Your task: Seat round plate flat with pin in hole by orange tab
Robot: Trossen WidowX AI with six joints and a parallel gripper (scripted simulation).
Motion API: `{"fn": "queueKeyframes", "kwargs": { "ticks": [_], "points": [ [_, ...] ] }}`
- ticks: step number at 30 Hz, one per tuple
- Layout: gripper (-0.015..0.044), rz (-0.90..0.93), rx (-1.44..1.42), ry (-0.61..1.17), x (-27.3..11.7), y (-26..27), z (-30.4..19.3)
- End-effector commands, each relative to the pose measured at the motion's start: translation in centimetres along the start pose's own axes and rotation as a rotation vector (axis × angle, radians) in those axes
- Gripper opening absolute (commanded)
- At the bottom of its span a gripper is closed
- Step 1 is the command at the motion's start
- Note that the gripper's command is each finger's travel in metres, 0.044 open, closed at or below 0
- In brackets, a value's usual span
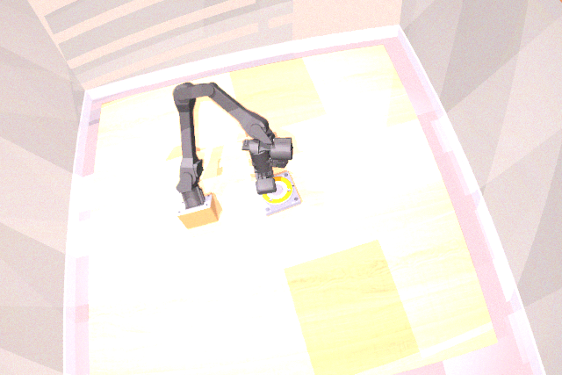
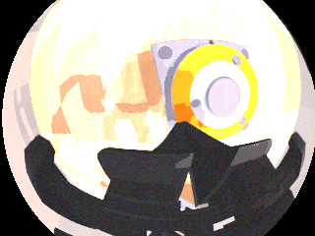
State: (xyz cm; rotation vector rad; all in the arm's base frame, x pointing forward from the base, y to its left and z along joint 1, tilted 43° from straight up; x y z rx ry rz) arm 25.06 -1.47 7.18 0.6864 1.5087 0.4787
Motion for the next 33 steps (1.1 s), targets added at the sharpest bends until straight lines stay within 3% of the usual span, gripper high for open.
{"fn": "queueKeyframes", "kwargs": {
  "ticks": [1,33],
  "points": [
    [0.0,0.001,-0.009,-0.011,-0.1,0.3,0.6],
    [0.0,0.001,-0.01,-0.012,-0.3,0.8,2.9]
  ]
}}
Point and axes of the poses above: the point midway between the two fingers, 35 mm back from their tips, its own x axis out along the fingers, its own y axis across the jaws, z = x × y, the point moved 6 cm from there along -x, back along the fingers, and after that the axes turned 1 degree about x, right-handed, at the moved point
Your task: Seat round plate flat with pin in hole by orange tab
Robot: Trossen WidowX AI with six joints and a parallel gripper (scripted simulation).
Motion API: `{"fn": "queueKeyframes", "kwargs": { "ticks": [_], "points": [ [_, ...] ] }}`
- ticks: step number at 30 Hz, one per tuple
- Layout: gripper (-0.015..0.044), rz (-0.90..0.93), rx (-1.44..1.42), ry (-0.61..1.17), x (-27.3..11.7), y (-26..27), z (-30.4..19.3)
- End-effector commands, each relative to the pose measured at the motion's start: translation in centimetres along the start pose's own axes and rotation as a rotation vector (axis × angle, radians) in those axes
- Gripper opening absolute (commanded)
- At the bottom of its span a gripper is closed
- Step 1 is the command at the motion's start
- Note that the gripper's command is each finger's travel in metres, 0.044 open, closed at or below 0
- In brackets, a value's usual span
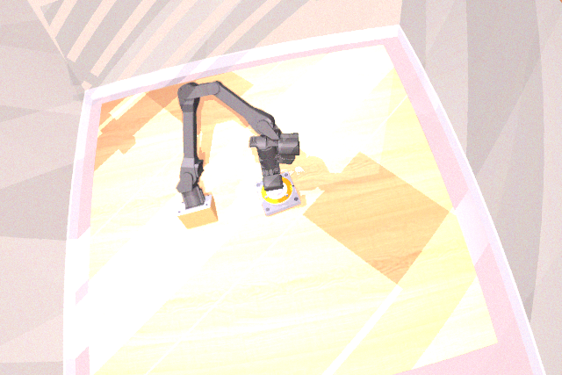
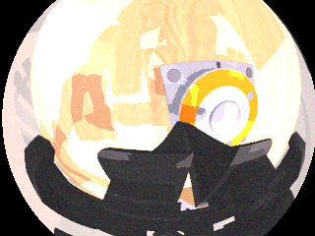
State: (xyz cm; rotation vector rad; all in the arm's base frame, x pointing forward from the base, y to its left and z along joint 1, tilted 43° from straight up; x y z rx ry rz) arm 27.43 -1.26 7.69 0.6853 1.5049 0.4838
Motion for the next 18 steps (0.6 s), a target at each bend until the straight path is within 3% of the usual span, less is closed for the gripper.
{"fn": "queueKeyframes", "kwargs": {
  "ticks": [1,18],
  "points": [
    [0.0,-0.002,-0.005,-0.011,-0.1,0.0,0.7],
    [0.0,-0.002,-0.006,-0.012,-0.2,-0.5,2.7]
  ]
}}
Point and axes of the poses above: the point midway between the two fingers, 35 mm back from their tips, its own x axis out along the fingers, its own y axis across the jaws, z = x × y, the point moved 6 cm from there along -x, back along the fingers, and after that the axes turned 1 degree about x, right-handed, at the moved point
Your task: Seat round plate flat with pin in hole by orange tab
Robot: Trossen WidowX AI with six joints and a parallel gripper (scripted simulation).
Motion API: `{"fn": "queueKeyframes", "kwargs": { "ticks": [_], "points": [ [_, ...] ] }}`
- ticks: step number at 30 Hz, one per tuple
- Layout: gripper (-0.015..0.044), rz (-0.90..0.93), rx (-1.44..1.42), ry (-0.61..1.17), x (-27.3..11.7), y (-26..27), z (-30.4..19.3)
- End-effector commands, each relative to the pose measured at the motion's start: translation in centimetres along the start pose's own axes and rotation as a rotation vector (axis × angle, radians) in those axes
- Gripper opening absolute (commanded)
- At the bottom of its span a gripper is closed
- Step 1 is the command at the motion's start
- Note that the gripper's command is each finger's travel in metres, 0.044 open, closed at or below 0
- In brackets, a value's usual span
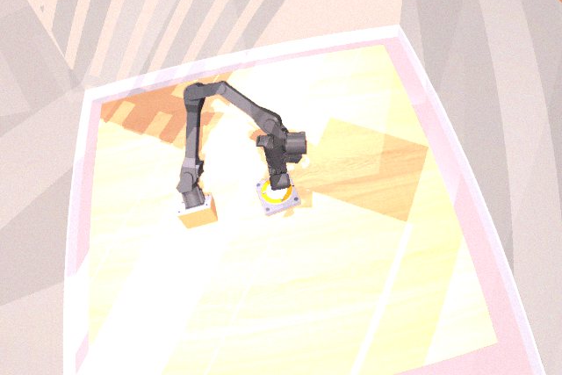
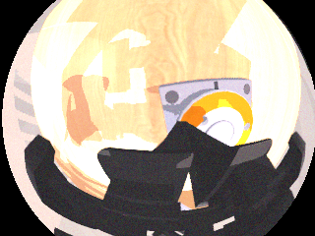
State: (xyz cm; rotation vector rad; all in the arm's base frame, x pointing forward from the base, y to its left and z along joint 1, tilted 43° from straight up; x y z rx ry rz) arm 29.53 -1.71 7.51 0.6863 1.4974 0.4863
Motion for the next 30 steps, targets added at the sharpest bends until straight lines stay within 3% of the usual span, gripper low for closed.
{"fn": "queueKeyframes", "kwargs": {
  "ticks": [1,30],
  "points": [
    [0.0,-0.005,-0.003,-0.006,-0.1,-0.4,0.6],
    [0.0,-0.006,-0.003,-0.007,-0.7,-2.4,2.9]
  ]
}}
Point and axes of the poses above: the point midway between the two fingers, 35 mm back from their tips, its own x axis out along the fingers, its own y axis across the jaws, z = x × y, the point moved 6 cm from there along -x, back along the fingers, and after that the axes turned 1 degree about x, right-handed, at the moved point
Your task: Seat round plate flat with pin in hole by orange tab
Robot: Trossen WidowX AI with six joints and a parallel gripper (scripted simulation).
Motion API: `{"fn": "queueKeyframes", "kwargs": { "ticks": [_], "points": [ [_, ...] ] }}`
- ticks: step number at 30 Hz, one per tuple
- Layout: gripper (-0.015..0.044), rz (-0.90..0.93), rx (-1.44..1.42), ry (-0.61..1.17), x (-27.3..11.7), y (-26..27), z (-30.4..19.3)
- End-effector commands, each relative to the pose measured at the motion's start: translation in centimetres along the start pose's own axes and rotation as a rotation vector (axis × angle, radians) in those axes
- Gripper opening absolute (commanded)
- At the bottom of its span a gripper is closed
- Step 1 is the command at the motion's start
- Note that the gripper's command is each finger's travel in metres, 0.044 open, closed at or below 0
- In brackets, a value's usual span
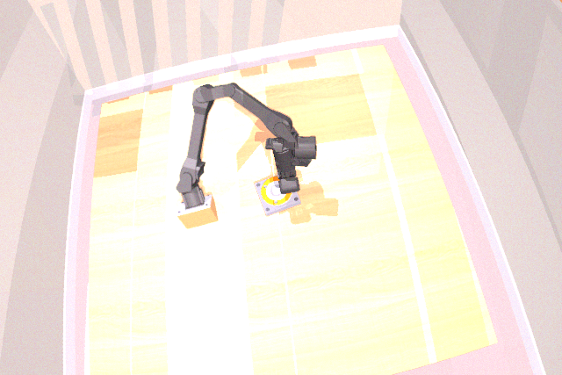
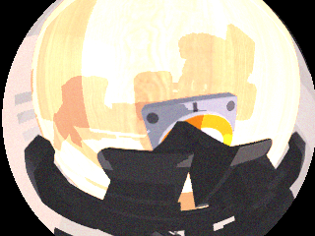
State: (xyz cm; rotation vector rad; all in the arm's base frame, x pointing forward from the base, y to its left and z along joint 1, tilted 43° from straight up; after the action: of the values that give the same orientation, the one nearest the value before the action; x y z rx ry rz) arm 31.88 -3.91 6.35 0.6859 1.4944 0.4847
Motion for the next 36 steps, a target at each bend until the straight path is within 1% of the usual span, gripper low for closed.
{"fn": "queueKeyframes", "kwargs": {
  "ticks": [1,12,21,22,23,36],
  "points": [
    [0.0,-0.006,-0.003,-0.004,-0.1,-0.4,0.3],
    [0.0,-0.006,-0.003,-0.004,0.1,-0.9,0.6],
    [0.0,-0.008,-0.003,-0.003,-4.3,-0.7,0.1],
    [0.0,-0.008,-0.003,-0.003,-4.4,-0.8,0.0],
    [0.0,-0.001,0.007,0.003,-3.4,-0.8,0.1],
    [0.0,-0.001,0.007,0.003,-3.4,-0.8,0.1]
  ]
}}
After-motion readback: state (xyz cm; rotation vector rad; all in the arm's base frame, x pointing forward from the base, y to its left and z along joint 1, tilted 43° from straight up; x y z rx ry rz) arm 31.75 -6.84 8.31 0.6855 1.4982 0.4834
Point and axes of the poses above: the point midway between the two fingers, 35 mm back from their tips, its own x axis out along the fingers, its own y axis across the jaws, z = x × y, the point moved 6 cm from there along -x, back along the fingers, and after that the axes turned 1 degree about x, right-handed, at the moved point
